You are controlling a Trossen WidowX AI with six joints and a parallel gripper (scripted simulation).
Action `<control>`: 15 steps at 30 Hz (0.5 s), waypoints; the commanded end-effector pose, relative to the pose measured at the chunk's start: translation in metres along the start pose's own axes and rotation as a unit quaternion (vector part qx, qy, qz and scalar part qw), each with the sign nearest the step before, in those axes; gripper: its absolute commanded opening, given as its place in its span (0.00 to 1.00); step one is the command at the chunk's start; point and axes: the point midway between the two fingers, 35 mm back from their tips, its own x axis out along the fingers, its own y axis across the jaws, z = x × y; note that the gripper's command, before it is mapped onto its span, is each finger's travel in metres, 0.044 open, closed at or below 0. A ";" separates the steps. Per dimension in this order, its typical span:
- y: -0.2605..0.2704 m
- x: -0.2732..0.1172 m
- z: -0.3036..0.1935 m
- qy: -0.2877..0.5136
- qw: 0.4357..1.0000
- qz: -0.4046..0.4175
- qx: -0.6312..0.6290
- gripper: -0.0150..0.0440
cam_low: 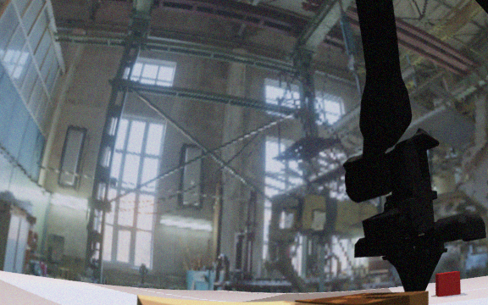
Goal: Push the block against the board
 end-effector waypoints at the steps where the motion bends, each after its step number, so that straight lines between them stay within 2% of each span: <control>1: 0.002 0.002 -0.008 0.002 1.000 0.002 -0.002 0.25; 8: 0.001 -0.002 -0.011 0.000 1.000 0.001 0.001 0.25; 12: 0.000 -0.045 -0.011 0.003 1.000 0.002 -0.001 0.25; 15: 0.001 -0.054 -0.011 0.003 1.000 0.003 -0.002 0.25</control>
